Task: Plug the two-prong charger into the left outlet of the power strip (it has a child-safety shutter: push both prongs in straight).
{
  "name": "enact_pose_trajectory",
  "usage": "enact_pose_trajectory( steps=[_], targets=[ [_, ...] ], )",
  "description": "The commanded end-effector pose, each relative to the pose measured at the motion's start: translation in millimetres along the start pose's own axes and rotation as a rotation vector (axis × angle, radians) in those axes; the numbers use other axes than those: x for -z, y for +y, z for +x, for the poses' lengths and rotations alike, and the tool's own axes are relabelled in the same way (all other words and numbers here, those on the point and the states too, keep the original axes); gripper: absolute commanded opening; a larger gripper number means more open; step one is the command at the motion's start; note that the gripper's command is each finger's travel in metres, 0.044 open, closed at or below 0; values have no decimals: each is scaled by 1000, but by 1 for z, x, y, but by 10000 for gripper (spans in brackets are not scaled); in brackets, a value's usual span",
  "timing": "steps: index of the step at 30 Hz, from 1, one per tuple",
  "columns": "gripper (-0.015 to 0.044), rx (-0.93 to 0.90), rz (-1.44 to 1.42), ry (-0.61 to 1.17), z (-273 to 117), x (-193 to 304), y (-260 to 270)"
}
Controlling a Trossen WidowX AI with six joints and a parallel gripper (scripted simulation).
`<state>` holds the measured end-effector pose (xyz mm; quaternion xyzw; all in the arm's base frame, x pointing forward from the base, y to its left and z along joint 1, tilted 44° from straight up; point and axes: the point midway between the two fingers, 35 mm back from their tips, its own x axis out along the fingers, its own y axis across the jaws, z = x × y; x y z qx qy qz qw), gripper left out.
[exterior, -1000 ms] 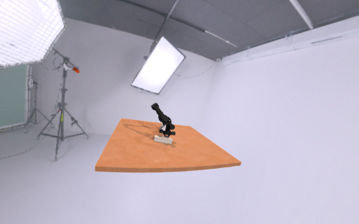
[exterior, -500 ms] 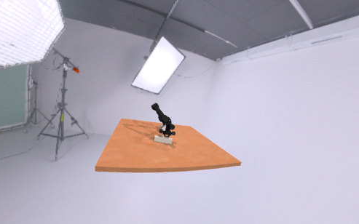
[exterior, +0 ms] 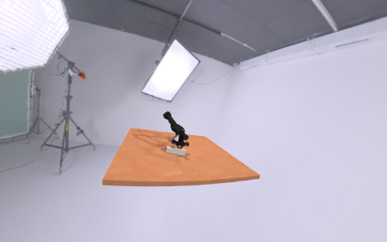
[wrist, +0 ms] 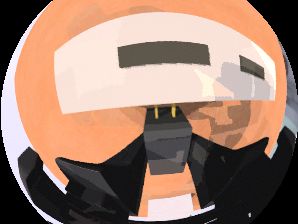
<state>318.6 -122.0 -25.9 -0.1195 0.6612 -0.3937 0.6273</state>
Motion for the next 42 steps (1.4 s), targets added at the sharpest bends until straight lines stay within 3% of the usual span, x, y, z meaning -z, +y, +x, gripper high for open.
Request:
enact_pose_trajectory(
  steps=[1, 42],
  targets=[
    [0, 4, -4, -1, 0, -1, -1],
    [0, 4, -4, -2, -1, -7, -1]
  ],
)
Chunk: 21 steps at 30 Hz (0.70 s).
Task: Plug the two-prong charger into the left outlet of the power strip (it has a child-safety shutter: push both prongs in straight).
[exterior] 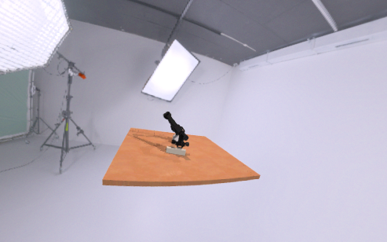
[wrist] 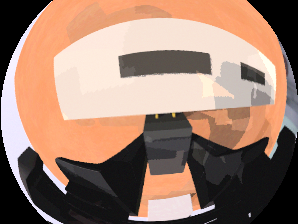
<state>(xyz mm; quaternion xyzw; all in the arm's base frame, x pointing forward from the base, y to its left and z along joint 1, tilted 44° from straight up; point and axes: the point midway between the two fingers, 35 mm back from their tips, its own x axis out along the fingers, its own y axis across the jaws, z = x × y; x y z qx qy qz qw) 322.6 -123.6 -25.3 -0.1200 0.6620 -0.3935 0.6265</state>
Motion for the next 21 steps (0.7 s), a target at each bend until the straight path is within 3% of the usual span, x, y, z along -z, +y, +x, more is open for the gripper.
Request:
enact_pose_trajectory(
  steps=[1, 21],
  targets=[
    [0, 3, -2, -3, -1, -3, -1],
    [0, 3, -2, -4, -1, -7, -1]
  ],
)
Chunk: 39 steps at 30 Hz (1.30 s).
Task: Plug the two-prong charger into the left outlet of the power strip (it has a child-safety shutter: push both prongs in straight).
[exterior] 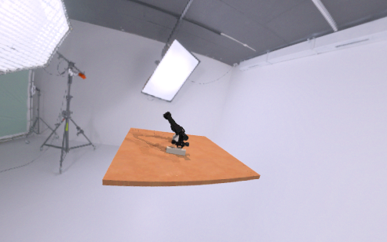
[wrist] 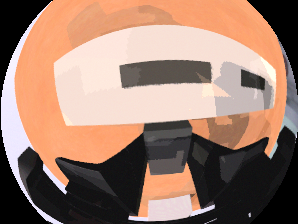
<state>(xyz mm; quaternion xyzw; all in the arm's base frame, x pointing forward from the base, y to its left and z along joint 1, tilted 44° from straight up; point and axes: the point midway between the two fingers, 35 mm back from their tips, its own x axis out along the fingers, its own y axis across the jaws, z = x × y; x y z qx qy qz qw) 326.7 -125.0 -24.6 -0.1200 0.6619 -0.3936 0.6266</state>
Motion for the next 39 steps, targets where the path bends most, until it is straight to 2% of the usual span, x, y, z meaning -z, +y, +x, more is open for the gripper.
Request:
enact_pose_trajectory(
  steps=[1, 39],
  targets=[
    [0, 3, -2, -3, -1, -3, -1],
    [0, 3, -2, -4, -2, -7, -1]
  ],
)
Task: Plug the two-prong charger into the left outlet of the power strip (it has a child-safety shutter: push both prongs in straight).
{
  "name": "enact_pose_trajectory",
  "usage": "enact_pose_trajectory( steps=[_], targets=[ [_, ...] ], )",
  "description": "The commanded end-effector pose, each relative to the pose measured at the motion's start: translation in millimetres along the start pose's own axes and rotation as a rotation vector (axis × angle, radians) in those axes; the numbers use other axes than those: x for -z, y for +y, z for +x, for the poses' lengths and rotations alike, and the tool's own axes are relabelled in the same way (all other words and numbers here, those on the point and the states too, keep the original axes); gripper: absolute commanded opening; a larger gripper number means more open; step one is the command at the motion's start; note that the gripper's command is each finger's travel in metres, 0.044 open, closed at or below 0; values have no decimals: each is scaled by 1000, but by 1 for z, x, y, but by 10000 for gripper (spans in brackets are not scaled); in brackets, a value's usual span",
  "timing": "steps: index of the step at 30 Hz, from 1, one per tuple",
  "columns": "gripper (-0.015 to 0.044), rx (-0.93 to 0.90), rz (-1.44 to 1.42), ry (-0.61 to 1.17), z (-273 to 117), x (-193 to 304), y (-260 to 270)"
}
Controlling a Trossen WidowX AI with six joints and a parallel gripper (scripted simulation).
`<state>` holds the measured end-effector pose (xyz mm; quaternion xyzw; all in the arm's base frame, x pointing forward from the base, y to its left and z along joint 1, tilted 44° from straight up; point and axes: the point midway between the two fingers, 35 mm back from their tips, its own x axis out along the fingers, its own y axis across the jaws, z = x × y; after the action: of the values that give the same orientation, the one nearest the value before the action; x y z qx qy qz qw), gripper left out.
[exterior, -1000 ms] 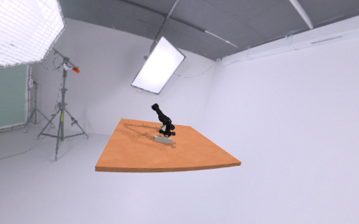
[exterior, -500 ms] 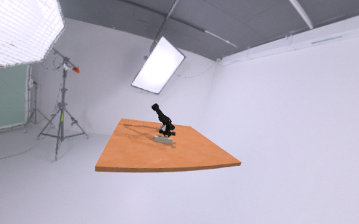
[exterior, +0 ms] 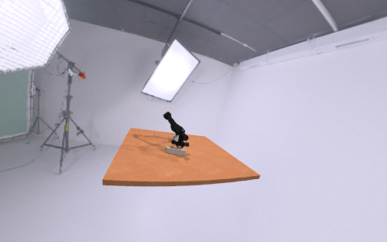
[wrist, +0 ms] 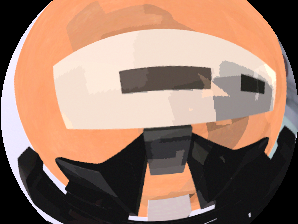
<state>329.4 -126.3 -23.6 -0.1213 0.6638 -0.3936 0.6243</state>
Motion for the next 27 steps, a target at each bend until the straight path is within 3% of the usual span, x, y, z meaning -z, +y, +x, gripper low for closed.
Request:
enact_pose_trajectory(
  steps=[1, 27],
  targets=[
    [0, 0, 1, -8, -1, -4, 0],
    [0, 0, 2, -8, -2, -15, 0]
  ],
)
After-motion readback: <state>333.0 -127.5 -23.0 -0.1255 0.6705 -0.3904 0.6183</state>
